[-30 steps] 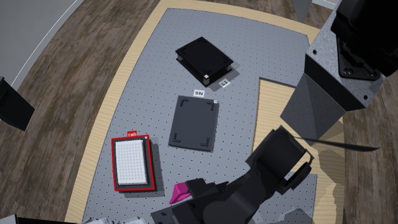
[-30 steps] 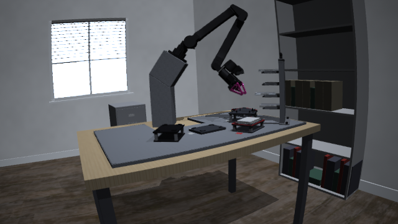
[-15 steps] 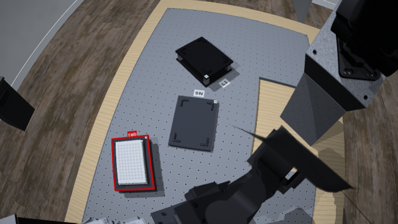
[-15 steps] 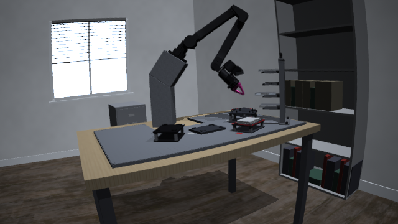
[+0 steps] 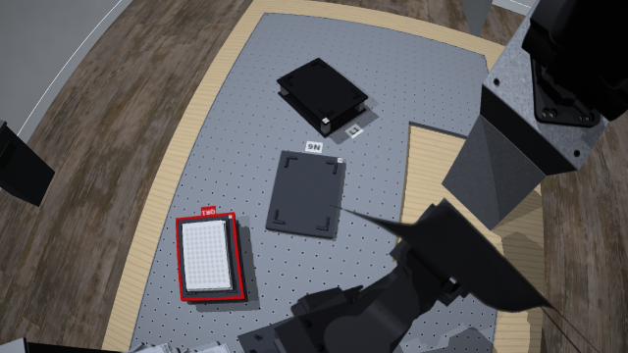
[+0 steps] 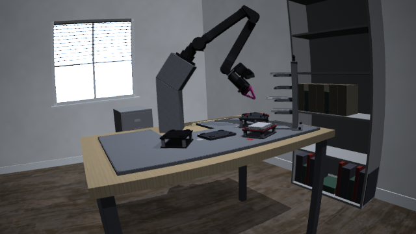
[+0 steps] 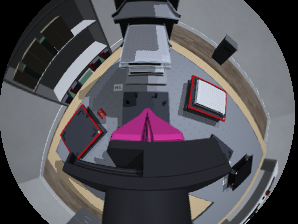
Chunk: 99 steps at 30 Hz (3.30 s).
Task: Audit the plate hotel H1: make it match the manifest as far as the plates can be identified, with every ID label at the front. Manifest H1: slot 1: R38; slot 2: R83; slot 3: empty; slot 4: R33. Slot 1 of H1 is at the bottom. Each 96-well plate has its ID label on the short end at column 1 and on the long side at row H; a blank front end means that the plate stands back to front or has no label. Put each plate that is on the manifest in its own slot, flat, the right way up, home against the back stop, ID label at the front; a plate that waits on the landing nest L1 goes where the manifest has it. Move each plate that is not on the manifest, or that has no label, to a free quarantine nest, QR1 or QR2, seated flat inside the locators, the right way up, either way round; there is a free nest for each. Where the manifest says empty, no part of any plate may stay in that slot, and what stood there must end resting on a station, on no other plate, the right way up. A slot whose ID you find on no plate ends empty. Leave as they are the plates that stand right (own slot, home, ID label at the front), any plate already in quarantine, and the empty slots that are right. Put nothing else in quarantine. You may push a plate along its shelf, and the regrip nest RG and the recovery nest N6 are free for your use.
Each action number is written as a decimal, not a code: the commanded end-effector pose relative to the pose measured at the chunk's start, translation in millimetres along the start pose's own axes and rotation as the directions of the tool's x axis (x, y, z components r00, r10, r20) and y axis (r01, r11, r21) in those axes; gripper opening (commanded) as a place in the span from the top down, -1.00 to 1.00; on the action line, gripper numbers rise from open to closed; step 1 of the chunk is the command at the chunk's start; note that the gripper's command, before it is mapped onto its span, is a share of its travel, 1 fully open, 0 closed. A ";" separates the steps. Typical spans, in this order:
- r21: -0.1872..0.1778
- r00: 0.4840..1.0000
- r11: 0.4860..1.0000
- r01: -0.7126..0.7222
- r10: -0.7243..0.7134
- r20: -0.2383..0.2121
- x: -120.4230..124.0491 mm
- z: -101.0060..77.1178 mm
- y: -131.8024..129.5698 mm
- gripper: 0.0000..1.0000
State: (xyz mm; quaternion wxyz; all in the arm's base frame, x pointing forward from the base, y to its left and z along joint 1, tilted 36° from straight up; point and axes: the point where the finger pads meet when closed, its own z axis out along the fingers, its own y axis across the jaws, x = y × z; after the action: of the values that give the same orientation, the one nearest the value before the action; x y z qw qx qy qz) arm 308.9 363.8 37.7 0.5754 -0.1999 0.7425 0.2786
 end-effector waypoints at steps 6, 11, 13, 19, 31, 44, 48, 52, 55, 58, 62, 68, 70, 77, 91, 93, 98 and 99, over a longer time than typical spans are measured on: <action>-0.018 1.000 1.000 -0.017 0.017 0.010 -7.9 -0.1 8.1 1.00; -0.007 1.000 1.000 -0.019 0.019 0.015 -12.6 3.8 2.7 1.00; -0.003 1.000 1.000 -0.021 0.021 0.020 -15.1 6.2 0.8 1.00; 0.000 1.000 1.000 -0.019 0.019 0.017 -17.2 8.0 -0.8 1.00; -0.001 1.000 1.000 -0.015 0.015 0.022 -23.9 14.3 -0.1 1.00; -0.001 1.000 1.000 -0.010 0.010 0.022 -29.3 19.2 -0.2 1.00; -0.001 1.000 1.000 -0.009 0.009 0.025 -32.2 21.9 0.2 1.00; 0.000 1.000 1.000 -0.006 0.006 0.020 -32.5 22.2 -0.6 1.00; -0.001 1.000 1.000 -0.006 0.006 0.023 -34.4 23.9 -0.2 1.00; -0.001 1.000 1.000 -0.005 0.005 0.023 -35.5 24.9 -0.2 1.00; -0.001 1.000 1.000 -0.004 0.004 0.024 -37.8 27.0 -0.1 1.00; -0.001 1.000 1.000 -0.002 0.002 0.026 -41.4 30.3 0.1 1.00; -0.001 1.000 1.000 0.000 0.000 0.022 -41.1 30.0 -0.4 1.00; -0.001 1.000 1.000 0.000 0.000 0.026 -45.0 33.6 0.1 1.00; 0.000 1.000 1.000 0.001 -0.001 0.021 -48.7 37.1 -0.9 1.00; -0.001 1.000 1.000 0.000 0.000 0.027 -52.2 40.0 0.1 1.00; -0.001 1.000 1.000 0.001 -0.001 0.025 -53.7 41.5 -0.3 1.00; -0.001 1.000 1.000 0.001 -0.001 0.024 -54.0 41.8 -0.4 1.00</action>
State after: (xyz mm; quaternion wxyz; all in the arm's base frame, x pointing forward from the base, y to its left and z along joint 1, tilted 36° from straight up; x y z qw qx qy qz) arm 345.7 393.2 67.2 0.5728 -0.2004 0.7421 0.2846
